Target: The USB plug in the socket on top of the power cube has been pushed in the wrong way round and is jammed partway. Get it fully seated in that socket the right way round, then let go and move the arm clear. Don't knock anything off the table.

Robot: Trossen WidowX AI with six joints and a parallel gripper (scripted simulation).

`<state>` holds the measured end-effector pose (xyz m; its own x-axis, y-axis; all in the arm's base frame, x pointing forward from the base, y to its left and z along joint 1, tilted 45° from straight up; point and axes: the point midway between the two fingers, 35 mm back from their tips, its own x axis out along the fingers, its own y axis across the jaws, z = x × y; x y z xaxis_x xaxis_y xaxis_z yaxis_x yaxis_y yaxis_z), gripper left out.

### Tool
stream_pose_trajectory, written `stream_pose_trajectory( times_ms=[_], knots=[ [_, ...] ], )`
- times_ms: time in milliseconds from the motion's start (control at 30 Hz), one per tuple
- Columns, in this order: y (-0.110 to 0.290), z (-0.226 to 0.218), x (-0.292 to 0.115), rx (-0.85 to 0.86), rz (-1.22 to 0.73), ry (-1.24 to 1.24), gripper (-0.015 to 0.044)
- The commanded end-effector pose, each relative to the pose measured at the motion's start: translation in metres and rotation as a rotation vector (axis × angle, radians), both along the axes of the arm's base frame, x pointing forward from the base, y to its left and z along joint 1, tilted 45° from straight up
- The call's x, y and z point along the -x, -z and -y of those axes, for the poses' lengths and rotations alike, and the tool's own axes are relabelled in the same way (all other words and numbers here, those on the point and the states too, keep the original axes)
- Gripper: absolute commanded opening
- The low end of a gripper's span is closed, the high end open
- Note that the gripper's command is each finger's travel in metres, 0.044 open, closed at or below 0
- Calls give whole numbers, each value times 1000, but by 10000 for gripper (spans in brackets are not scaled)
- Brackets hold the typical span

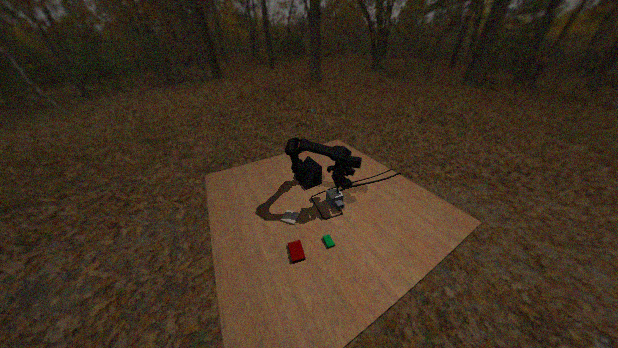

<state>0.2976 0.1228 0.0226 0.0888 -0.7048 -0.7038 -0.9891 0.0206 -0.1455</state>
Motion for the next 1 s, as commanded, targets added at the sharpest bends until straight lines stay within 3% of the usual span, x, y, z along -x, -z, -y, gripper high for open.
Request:
stream_pose_trajectory(
  times_ms=[0, 967],
  knots=[
    [0, 0, -1, 1, 1, -5, 0],
    [3, 3, -1, 1, 1, -5, 0]
  ],
)
